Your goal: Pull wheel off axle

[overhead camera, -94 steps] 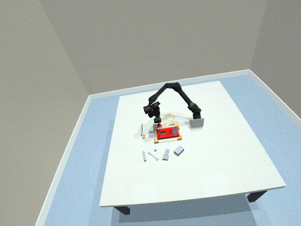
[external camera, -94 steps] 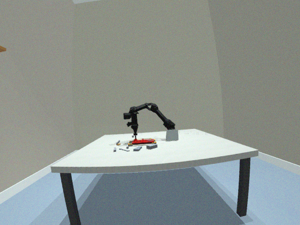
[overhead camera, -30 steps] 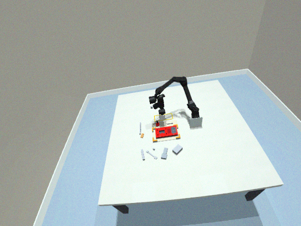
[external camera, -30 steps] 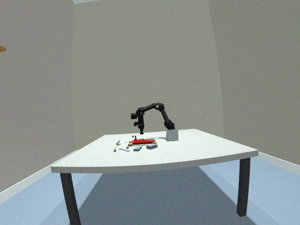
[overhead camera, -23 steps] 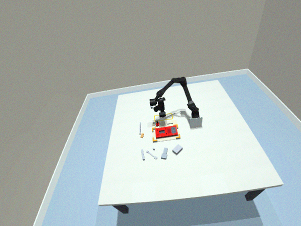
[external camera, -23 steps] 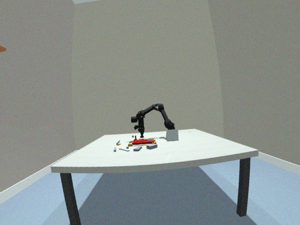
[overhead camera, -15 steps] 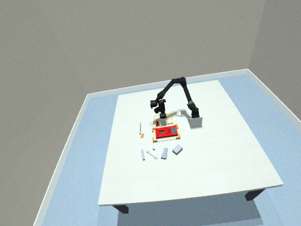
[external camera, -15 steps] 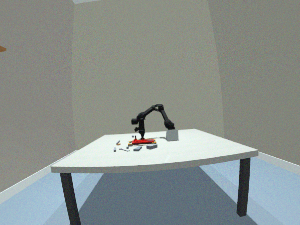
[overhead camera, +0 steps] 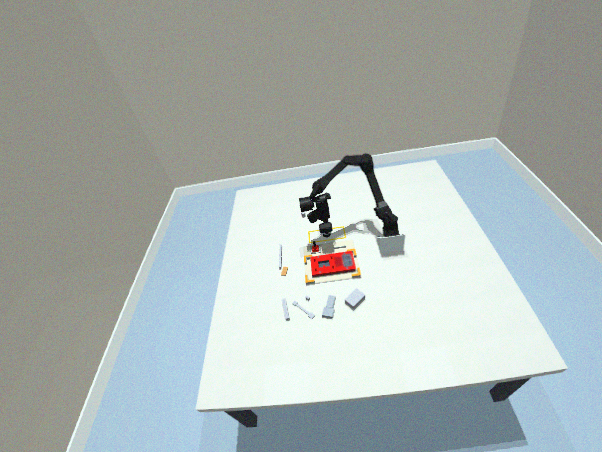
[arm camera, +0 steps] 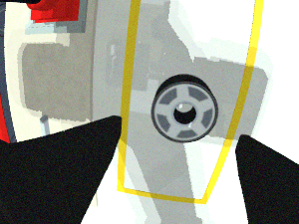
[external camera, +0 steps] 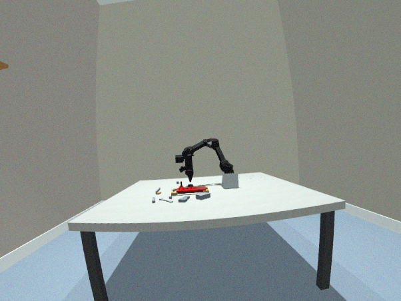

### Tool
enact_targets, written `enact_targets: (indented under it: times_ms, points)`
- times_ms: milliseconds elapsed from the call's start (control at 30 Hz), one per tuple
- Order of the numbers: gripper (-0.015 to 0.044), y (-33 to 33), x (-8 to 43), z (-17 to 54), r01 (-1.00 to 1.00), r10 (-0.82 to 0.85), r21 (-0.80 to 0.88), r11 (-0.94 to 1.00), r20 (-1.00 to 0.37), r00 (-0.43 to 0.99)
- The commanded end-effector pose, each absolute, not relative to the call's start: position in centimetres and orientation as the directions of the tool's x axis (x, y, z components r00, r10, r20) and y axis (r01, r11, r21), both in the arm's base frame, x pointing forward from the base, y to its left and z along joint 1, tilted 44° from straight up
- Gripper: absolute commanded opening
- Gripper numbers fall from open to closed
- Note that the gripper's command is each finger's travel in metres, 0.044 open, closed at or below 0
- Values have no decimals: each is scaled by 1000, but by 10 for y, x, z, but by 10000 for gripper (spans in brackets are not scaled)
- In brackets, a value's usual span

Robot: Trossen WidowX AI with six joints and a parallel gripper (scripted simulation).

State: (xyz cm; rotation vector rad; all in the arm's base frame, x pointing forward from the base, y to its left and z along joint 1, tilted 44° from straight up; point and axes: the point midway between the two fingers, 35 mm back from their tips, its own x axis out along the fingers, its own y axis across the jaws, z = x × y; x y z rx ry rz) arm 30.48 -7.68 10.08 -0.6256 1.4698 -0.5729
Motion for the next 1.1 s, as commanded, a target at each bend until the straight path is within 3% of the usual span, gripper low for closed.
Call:
enact_targets:
  times_ms: [0, 67, 267, 467, 1067]
  points:
    - [300, -59, 305, 121, -16, -694, -695, 719, -719, 43]
    - [300, -58, 304, 122, -16, -694, -695, 719, -719, 44]
    - [440, -28, 270, 119, -26, -685, -686, 727, -728, 44]
    - [440, -2, 222, 126, -22, -691, -692, 722, -722, 38]
    - [440, -2, 221, 126, -22, -691, -692, 721, -721, 38]
